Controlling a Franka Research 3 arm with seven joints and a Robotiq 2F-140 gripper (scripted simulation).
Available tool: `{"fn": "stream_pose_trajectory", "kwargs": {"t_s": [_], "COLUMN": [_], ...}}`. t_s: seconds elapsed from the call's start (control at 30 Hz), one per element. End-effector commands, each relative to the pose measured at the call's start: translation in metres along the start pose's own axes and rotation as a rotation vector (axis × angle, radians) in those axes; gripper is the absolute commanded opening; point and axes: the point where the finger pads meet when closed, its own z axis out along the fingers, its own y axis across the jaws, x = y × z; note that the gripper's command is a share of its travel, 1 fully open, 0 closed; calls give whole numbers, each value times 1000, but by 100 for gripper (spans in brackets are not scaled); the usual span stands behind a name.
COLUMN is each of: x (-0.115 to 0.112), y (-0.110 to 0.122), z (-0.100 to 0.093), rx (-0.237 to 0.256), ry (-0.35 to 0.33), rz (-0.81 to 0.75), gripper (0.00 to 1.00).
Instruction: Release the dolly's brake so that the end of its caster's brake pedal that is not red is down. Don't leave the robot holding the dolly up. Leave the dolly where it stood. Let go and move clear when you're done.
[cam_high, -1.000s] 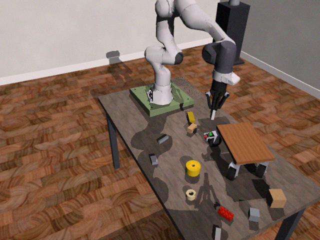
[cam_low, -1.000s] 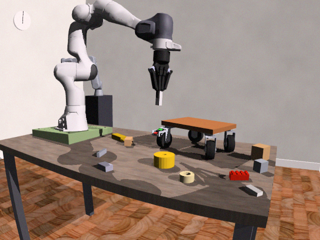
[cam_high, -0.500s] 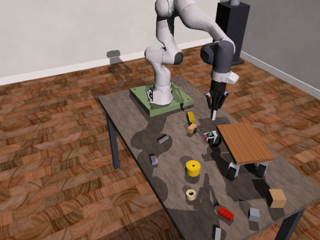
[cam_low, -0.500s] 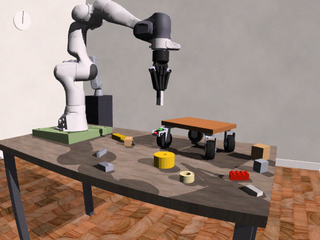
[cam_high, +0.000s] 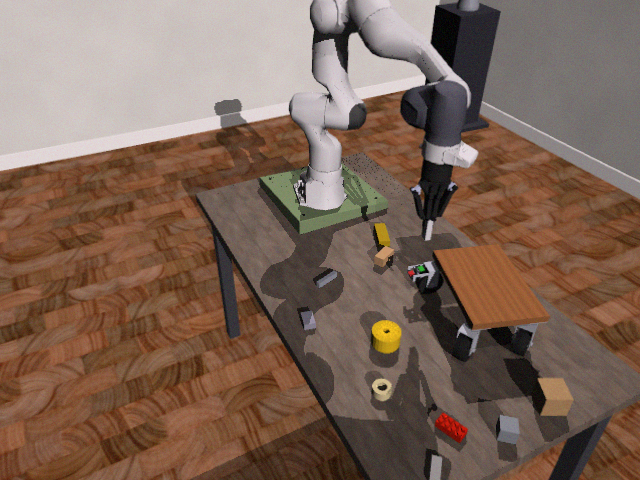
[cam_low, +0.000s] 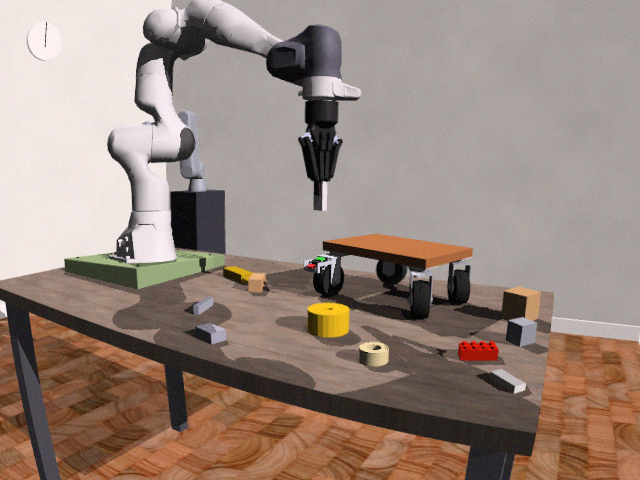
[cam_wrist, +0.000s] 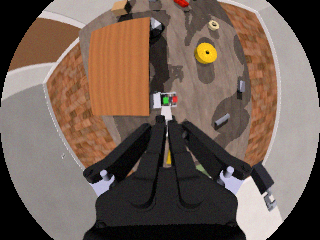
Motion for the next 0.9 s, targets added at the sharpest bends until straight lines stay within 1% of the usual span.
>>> {"fn": "stream_pose_trajectory", "kwargs": {"t_s": [0.0, 0.13, 0.2, 0.27, 0.37, 0.43, 0.87], "x": [1, 1, 1, 1, 0, 0, 0], "y": [0, 0, 0, 0, 0, 1, 1], "z": [0, 1, 8, 8, 31, 39, 39], "rx": [3, 3, 3, 3, 3, 3, 3], "ry": [2, 2, 2, 2, 2, 2, 2], "rz": [-12, -12, -12, -12, -11, -11, -11], "gripper": [0, 0, 0, 0, 0, 0, 0]}}
